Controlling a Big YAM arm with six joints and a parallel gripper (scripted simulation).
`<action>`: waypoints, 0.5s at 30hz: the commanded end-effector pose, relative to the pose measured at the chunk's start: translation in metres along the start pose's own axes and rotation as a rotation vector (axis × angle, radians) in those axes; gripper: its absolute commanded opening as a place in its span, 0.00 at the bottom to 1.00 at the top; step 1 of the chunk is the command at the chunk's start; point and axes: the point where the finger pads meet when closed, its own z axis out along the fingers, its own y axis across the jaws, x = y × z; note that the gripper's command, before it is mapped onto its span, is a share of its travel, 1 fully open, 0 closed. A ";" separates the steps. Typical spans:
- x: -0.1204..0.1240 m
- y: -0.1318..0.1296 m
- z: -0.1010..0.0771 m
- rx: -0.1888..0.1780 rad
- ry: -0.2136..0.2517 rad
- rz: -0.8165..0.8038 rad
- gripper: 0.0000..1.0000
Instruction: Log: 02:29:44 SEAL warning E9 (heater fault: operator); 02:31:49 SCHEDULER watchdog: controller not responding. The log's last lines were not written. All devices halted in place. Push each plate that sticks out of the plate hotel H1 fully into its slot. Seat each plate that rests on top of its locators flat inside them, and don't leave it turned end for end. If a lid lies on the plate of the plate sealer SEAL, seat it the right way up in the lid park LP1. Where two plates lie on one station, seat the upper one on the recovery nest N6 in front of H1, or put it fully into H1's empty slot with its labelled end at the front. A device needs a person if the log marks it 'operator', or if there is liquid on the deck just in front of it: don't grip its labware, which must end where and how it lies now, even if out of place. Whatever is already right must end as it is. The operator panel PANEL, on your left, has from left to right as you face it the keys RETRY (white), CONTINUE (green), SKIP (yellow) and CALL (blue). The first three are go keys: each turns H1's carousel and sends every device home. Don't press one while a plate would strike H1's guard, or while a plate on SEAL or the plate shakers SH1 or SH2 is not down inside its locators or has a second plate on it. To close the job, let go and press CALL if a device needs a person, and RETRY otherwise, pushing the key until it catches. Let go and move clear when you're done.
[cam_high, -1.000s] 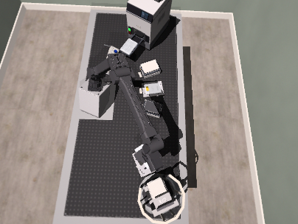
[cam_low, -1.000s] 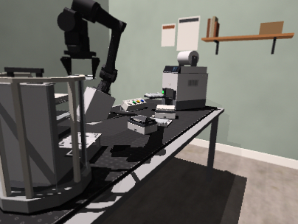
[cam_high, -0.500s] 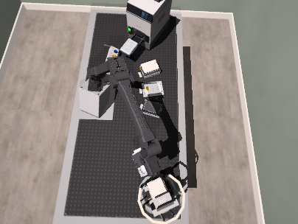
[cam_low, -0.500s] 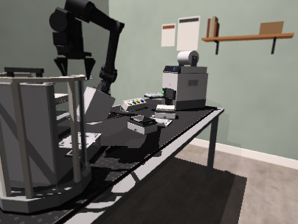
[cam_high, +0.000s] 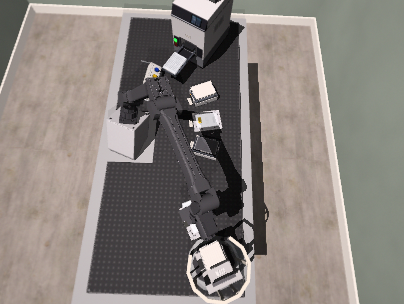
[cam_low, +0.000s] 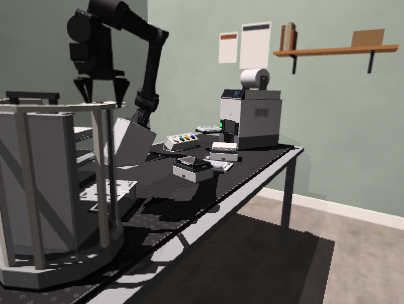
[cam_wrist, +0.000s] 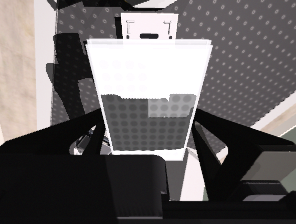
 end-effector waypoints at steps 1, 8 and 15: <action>-0.008 0.003 -0.017 -0.001 -0.038 0.004 0.84; -0.008 -0.005 0.009 -0.001 -0.009 0.025 0.84; -0.004 0.004 0.022 0.003 0.003 0.013 0.84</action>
